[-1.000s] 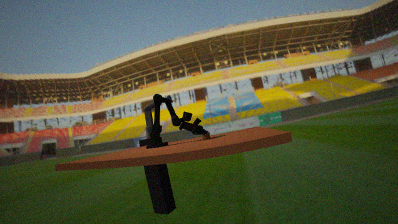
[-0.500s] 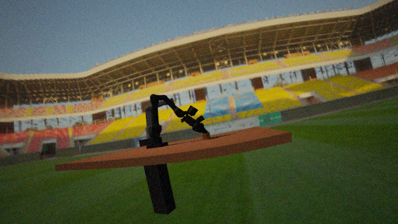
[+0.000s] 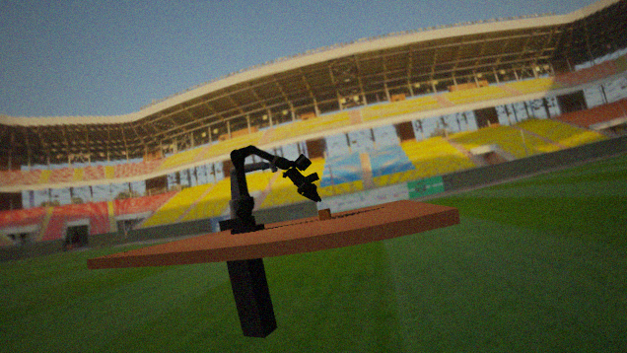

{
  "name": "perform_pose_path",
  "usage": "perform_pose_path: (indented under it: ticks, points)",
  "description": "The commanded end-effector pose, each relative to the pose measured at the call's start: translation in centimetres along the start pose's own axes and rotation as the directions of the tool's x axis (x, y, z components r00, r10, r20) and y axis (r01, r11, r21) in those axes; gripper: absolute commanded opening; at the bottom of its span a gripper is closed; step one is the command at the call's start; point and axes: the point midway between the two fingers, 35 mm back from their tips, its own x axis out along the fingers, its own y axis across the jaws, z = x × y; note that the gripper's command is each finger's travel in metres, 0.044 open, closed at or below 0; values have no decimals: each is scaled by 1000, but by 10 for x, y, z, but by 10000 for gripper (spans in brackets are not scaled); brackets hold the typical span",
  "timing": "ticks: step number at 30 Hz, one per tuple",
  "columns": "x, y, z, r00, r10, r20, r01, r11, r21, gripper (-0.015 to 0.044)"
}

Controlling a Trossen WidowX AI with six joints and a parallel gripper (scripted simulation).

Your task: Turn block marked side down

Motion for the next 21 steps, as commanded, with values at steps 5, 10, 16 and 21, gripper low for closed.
perform_pose_path:
  ticks: [5, 10, 16, 21]
  points:
    - [-2, 1, 20, 988, 4, -157, -4, 1000, 3, 440]
    - [-2, 1, 33, 954, 5, -300, -4, 1000, 3, 440]
    - [-6, 2, 43, 887, 5, -462, -4, 1000, 4, 440]
    - [-10, 1, 45, 835, 5, -550, -3, 1000, 5, 440]
